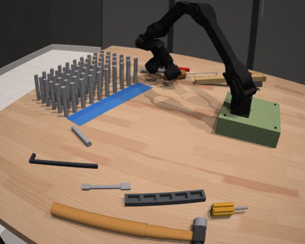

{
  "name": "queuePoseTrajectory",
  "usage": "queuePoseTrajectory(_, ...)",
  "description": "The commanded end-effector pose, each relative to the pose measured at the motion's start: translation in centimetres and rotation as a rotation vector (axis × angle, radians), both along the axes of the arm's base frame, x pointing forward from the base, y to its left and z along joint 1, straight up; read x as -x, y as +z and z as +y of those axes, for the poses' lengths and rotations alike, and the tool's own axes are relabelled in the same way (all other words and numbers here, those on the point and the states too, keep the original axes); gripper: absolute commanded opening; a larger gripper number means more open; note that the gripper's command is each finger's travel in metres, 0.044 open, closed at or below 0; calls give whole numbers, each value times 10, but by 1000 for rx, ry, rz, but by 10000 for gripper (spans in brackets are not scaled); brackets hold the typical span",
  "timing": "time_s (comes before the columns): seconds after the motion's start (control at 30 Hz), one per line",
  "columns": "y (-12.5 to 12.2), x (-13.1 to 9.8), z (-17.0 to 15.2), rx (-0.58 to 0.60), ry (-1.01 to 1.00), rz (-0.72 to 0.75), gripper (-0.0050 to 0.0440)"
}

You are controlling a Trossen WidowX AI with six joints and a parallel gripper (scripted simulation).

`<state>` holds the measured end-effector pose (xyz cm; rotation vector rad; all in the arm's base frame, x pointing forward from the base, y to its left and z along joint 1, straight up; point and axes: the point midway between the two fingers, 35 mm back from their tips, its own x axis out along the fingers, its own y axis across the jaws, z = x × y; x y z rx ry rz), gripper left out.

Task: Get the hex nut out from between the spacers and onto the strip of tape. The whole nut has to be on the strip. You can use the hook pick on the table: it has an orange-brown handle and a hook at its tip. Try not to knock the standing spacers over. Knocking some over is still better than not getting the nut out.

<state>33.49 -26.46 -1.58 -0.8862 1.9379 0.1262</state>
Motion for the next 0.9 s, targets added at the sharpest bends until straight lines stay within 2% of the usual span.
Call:
queuePoseTrajectory(0.0, -1, 0, 0, 10, -8, -11, -50)
queuePoseTrajectory(0.03, 10, -4, -3, 17, -3, -29, 24)
queuePoseTrajectory(0.1, 10, -4, -3, 17, -3, -29, 72)
queuePoseTrajectory(0.17, 10, -4, -3, 17, -3, -29, 72)
queuePoseTrajectory(0.47, 10, -4, -3, 17, -3, -29, 280)
queuePoseTrajectory(0.87, 11, -5, -3, 18, -4, -32, 280)
